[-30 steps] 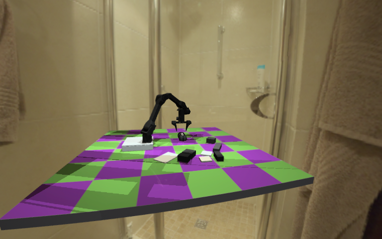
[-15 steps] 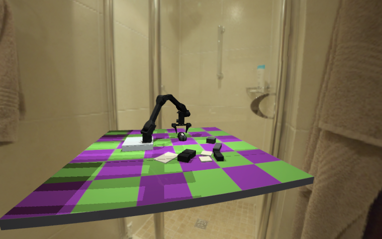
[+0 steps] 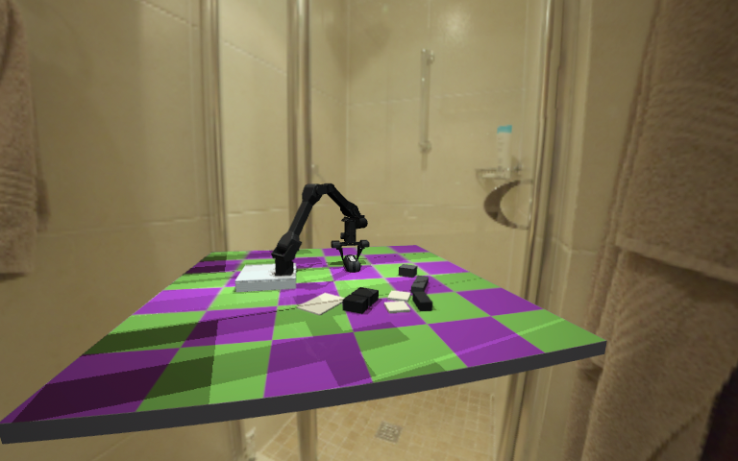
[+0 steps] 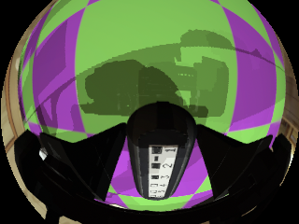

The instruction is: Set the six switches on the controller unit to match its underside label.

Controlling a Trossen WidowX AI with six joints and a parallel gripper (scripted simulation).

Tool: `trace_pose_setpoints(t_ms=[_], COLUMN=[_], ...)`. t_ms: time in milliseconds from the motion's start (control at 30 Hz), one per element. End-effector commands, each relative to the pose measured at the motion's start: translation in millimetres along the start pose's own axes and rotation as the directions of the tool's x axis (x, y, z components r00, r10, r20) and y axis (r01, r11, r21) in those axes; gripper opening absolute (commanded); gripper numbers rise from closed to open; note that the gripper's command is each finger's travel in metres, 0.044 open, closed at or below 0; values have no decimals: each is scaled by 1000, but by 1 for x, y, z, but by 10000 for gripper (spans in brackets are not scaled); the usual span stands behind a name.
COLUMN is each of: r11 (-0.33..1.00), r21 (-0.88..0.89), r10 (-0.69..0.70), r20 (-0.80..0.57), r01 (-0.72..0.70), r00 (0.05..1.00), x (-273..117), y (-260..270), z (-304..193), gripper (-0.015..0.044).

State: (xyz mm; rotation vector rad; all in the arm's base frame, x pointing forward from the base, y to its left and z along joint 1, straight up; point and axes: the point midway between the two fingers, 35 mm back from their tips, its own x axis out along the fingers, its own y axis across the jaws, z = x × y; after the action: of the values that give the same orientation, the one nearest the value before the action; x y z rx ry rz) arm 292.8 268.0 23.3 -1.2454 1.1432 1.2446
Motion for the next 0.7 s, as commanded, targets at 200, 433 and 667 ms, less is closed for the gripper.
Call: trace_pose_setpoints(t_ms=[200,433,667], r11=[1000,1000,1000], r21=[3,3,3], r10=[0,0,0], r20=[-3,-3,-3], r01=[0,0,0], r00=[1000,1000,1000], x=[1,-1,-5], y=[0,0,0], z=[-1,-1,-2], gripper=[326,326,336])
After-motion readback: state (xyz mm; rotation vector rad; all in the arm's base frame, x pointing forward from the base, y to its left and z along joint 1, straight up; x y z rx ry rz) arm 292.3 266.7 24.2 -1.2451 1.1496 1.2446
